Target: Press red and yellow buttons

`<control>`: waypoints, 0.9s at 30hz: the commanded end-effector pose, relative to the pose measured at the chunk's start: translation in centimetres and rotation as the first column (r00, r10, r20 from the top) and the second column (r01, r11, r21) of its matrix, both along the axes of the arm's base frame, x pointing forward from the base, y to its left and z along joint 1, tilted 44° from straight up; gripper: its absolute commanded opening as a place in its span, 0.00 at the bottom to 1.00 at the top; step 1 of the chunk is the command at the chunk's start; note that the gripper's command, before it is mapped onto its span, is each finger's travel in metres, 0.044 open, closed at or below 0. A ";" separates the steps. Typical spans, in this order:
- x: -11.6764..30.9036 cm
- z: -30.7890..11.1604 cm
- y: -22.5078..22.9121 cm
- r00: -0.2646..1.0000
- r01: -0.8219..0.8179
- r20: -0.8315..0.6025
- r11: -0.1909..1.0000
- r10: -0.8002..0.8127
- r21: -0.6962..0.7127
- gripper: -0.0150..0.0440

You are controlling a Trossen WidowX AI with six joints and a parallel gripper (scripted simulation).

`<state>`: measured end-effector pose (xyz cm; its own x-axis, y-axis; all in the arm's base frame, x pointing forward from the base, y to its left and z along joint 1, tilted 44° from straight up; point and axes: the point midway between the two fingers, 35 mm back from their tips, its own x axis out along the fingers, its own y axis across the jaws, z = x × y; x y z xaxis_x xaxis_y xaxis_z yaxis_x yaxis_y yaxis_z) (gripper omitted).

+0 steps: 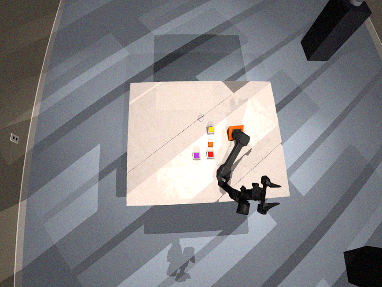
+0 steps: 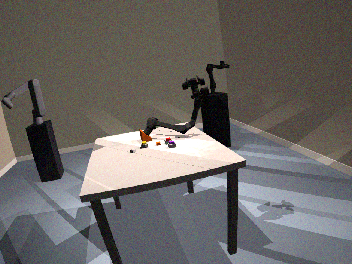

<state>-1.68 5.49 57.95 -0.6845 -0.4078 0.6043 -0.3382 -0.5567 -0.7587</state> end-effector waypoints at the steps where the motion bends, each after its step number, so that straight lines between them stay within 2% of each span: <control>1: -0.2 -0.1 -0.4 1.000 -0.014 0.007 1.000 0.014 0.008 0.93; 5: -3.3 -2.4 -8.0 0.947 -0.302 0.163 0.941 0.278 0.150 0.93; 9: -3.7 -5.0 -13.6 0.849 -0.506 0.303 0.832 0.433 0.229 0.93; 12: -2.5 -8.5 -18.9 0.704 -0.694 0.463 0.663 0.539 0.282 0.93; 15: 0.3 -12.7 -23.3 0.523 -0.846 0.635 0.441 0.569 0.301 0.93; 18: 4.2 -17.3 -26.2 0.344 -0.939 0.790 0.201 0.507 0.280 0.93; 22: 10.3 -23.6 -27.1 0.163 -0.974 0.942 -0.108 0.292 0.201 0.93; 25: 14.6 -28.1 -25.6 0.103 -0.947 0.993 -0.297 0.065 0.118 0.93; 27: 17.1 -30.8 -23.7 0.106 -0.916 0.989 -0.397 -0.098 0.059 0.93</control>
<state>12.27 -20.55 30.86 0.4835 -0.5471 -0.6833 0.2802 0.8363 -0.4713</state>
